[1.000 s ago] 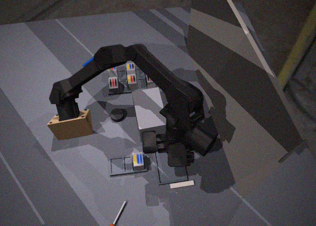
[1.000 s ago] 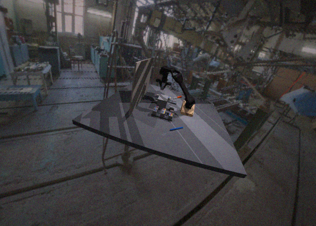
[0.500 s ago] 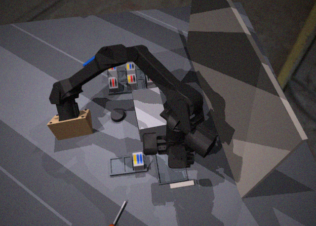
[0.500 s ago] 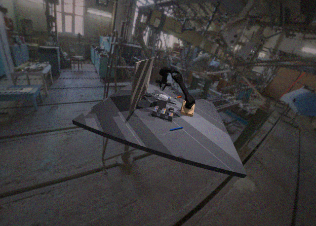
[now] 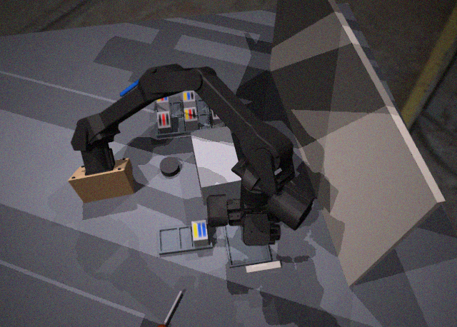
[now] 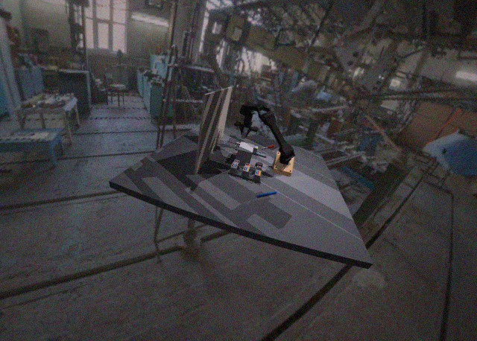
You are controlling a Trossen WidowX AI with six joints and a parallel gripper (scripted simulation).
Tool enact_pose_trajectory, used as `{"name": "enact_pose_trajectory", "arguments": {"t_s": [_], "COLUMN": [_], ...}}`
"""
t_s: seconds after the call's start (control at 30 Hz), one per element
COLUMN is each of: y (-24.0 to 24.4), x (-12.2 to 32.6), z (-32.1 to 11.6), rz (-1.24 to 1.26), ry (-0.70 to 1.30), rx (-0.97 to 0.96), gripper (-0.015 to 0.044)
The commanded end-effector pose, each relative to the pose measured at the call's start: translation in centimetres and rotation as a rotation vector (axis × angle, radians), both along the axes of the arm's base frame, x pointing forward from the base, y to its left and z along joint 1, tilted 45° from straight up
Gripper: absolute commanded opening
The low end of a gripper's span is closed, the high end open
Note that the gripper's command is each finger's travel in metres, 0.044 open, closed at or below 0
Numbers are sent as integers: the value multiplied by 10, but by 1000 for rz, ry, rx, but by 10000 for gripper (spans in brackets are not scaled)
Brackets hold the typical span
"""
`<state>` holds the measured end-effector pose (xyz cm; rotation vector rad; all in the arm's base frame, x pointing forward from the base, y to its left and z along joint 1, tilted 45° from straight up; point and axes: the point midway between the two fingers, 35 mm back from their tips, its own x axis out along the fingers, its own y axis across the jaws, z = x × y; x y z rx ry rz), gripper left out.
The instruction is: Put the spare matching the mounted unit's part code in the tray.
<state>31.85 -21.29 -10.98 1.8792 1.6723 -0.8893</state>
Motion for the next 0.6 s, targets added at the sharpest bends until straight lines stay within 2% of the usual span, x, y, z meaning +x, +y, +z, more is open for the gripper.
{"name": "enact_pose_trajectory", "arguments": {"t_s": [0.0,0.57], "y": [2,11], "x": [0,0], "z": [-2,-12], "rz": [-8,-8], "ry": [4,4], "rx": [5,5], "gripper": [0,0]}}
